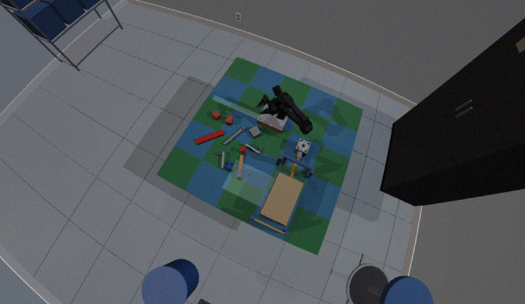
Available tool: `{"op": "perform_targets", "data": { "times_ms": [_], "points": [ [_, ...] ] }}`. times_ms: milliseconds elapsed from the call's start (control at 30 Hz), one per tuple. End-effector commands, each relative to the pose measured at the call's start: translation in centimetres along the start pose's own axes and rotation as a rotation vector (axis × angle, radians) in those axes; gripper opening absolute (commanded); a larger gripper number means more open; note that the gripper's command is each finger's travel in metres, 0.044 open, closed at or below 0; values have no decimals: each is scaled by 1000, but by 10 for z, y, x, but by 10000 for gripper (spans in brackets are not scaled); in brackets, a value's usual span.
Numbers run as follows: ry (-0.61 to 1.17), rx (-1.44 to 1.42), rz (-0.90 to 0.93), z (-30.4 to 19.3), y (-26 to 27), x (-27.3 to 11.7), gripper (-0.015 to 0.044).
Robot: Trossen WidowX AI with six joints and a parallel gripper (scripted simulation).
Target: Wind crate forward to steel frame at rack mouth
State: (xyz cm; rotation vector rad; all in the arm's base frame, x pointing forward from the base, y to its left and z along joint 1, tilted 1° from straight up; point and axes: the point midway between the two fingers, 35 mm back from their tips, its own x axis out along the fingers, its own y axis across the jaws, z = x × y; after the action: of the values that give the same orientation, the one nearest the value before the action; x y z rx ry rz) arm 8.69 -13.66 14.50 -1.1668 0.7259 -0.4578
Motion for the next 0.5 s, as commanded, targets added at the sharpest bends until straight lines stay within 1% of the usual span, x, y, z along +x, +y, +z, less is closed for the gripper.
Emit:
{"op": "perform_targets", "data": {
  "times_ms": [0, 33, 100, 267, 367, 467],
  "points": [
    [-1, 7, 2, 0, 0, 0, 426],
    [-3, 28, 9, 0, -1, 0, 440],
    [-10, 110, 38, 1, -4, 1, 440],
    [-18, 419, 159, 1, -16, 6, 440],
    [-16, 656, 274, 6, -22, 12, 440],
    [25, 899, 409, 11, -28, 22, 440]
  ]
}}
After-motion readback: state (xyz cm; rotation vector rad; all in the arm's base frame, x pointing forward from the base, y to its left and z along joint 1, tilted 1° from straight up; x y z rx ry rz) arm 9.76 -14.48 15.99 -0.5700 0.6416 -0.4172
